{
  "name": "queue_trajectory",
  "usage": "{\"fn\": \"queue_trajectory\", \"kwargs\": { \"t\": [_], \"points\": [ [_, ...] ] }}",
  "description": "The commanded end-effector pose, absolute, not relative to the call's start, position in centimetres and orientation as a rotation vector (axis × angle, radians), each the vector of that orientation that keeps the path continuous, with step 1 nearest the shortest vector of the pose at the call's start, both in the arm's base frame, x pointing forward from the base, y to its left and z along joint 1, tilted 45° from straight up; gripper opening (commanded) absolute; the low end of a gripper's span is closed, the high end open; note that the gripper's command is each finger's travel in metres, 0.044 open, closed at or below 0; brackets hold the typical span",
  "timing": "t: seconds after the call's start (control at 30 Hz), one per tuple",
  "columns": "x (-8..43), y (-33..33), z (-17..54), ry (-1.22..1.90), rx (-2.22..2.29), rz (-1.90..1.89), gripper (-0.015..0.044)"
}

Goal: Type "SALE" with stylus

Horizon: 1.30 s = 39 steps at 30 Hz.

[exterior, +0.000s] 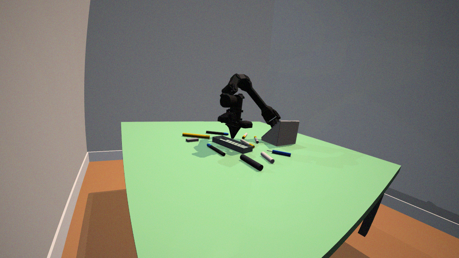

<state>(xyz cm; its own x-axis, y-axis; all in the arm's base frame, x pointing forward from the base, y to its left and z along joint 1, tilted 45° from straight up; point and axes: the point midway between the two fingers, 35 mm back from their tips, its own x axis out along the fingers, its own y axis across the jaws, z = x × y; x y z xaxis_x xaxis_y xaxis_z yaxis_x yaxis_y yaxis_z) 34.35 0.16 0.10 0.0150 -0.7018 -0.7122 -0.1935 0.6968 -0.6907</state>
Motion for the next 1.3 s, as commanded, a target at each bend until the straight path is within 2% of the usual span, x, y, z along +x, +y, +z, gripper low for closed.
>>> {"fn": "queue_trajectory", "kwargs": {
  "t": [0.0,0.2,0.6,0.8,1.17,1.27],
  "points": [
    [34.4,-0.2,0.4,1.542,-0.771,-0.462,0.0000],
    [35.7,-4.9,5.1,1.542,-0.774,-0.465,0.0000],
    [35.6,-4.9,5.1,1.542,-0.774,-0.464,0.0000],
    [31.9,-3.4,3.5,1.544,-0.774,-0.463,0.0000],
    [31.9,-3.4,3.5,1.544,-0.774,-0.463,0.0000],
    [31.6,-1.6,1.8,1.544,-0.771,-0.459,0.0000]
  ]
}}
